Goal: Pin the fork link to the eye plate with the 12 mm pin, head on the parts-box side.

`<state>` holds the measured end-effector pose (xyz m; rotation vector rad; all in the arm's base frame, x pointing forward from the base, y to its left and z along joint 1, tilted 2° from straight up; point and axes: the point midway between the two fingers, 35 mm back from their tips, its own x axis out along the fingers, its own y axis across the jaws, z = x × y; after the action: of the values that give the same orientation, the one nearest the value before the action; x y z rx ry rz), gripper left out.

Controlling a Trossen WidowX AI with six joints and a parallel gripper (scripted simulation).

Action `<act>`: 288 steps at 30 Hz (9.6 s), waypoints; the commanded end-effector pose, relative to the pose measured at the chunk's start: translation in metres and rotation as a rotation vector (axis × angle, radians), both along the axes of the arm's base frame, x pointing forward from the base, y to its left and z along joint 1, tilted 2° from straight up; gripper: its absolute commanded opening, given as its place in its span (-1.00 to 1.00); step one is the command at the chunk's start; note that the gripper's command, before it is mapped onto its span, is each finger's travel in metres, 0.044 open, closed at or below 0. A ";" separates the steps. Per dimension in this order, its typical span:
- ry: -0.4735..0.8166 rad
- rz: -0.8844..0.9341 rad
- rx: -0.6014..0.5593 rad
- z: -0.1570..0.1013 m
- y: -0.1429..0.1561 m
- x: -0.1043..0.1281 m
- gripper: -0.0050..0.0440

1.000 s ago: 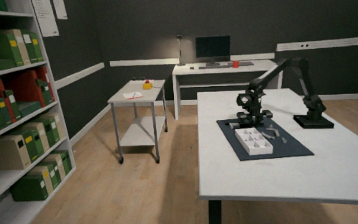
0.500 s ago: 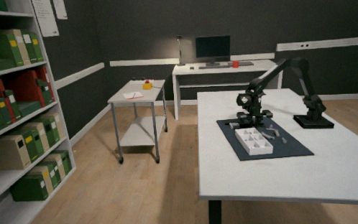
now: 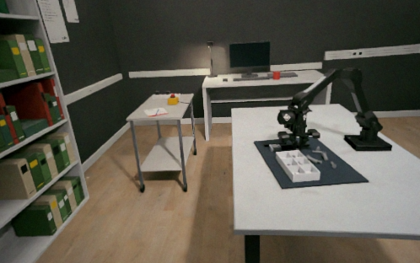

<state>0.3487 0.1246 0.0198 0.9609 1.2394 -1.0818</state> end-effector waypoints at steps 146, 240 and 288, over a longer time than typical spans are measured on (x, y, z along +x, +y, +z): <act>-0.015 0.002 0.037 0.010 -0.017 0.005 -1.00; -0.015 0.003 0.037 0.010 -0.027 0.007 -1.00; -0.015 0.002 0.036 0.010 -0.029 0.008 -1.00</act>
<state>0.3548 0.0984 0.0216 0.9800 1.2698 -1.0656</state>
